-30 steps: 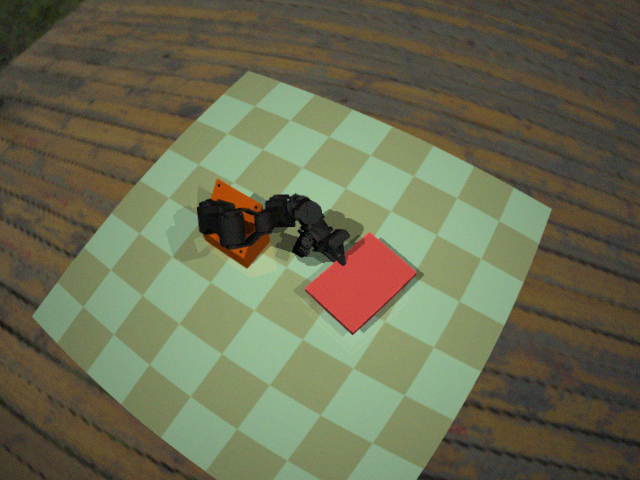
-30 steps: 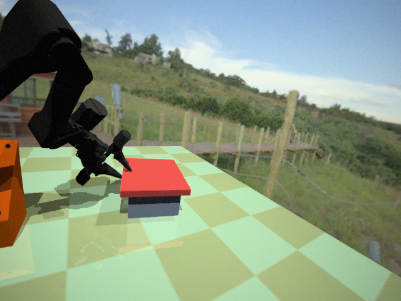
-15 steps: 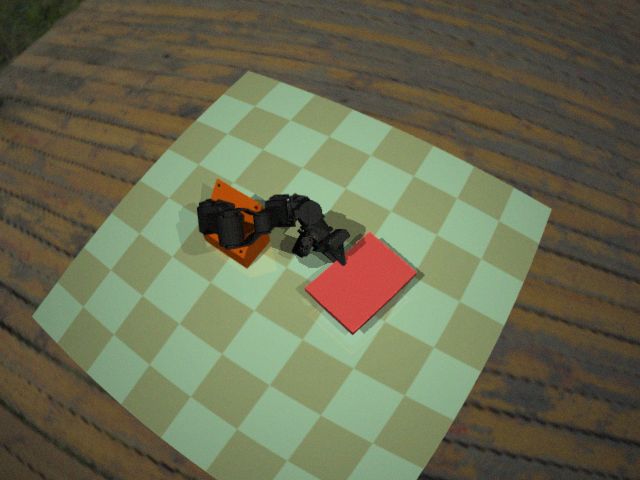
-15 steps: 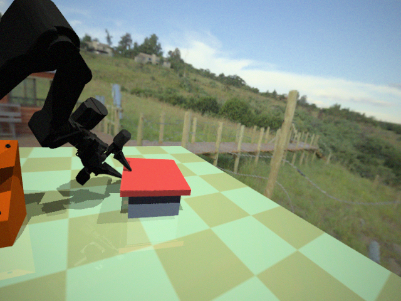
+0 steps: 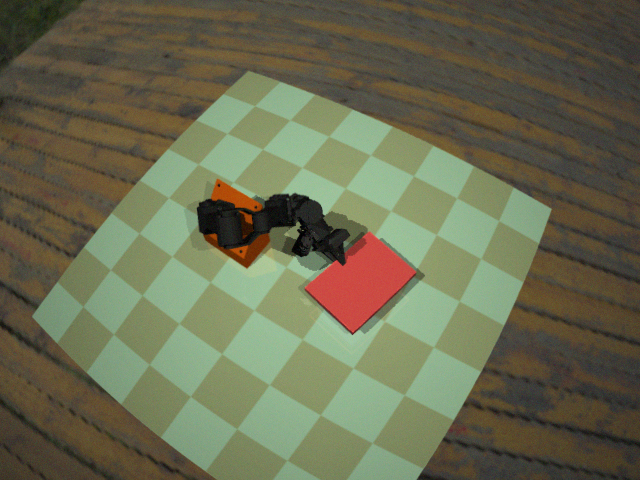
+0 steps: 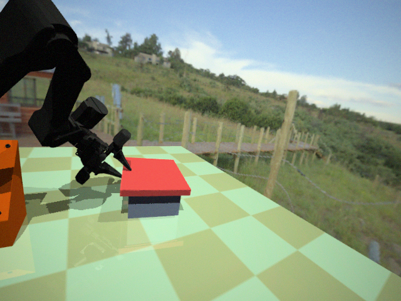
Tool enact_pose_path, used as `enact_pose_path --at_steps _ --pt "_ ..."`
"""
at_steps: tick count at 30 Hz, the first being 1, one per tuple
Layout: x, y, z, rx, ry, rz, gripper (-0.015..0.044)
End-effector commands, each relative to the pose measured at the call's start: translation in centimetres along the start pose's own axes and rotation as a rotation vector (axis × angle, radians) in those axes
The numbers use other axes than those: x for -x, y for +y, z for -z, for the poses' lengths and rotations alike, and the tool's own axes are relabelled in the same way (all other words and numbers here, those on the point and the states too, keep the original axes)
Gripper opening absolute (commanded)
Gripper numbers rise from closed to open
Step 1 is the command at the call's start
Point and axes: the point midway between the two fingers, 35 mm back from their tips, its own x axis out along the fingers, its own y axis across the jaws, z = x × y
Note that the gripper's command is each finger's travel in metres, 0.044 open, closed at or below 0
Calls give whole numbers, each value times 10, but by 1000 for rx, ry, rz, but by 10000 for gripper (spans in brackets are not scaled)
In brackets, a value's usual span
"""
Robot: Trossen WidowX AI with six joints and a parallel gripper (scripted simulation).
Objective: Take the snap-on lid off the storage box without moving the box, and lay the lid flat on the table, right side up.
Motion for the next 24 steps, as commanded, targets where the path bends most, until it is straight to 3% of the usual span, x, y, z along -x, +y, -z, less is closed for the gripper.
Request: enact_pose_path --at_steps 1,24 --pt "3 2 0 -3 -2 -6 0" --pt "6 5 0 -4 -2 -6 0"
